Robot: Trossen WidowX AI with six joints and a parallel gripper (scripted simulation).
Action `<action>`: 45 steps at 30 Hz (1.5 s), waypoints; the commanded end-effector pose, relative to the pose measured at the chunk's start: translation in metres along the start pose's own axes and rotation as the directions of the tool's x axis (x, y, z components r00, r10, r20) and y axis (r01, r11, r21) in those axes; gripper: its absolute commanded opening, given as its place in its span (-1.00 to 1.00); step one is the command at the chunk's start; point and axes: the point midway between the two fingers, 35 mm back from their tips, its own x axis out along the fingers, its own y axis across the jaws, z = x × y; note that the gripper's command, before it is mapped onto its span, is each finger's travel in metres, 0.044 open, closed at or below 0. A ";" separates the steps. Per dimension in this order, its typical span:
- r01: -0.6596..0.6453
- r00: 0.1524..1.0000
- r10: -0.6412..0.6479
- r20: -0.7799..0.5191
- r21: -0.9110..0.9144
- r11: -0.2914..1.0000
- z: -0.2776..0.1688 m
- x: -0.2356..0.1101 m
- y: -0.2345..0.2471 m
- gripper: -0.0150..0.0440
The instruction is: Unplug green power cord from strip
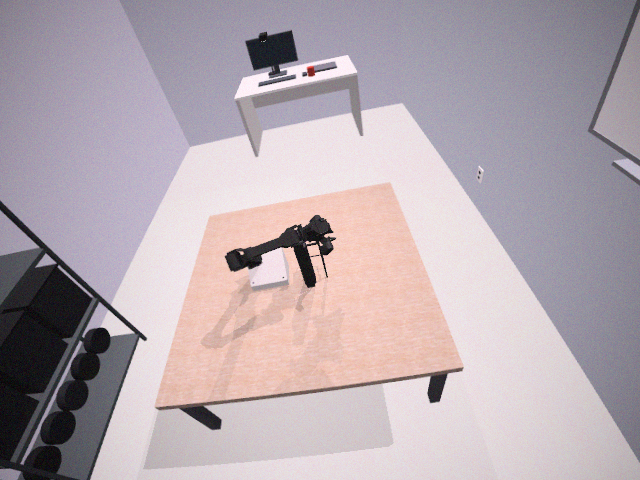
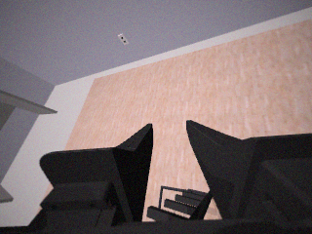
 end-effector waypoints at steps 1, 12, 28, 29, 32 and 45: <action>-0.042 0.997 0.032 -0.073 -0.144 0.989 -0.004 0.014 0.042 0.05; -0.259 0.892 -0.085 -0.443 -0.657 0.708 -0.098 0.039 0.102 0.05; -0.702 0.600 -0.362 -0.714 -0.686 0.190 -0.209 0.022 0.096 0.05; -0.702 0.600 -0.362 -0.714 -0.686 0.190 -0.209 0.022 0.096 0.05; -0.702 0.600 -0.362 -0.714 -0.686 0.190 -0.209 0.022 0.096 0.05; -0.702 0.600 -0.362 -0.714 -0.686 0.189 -0.206 0.017 0.082 0.05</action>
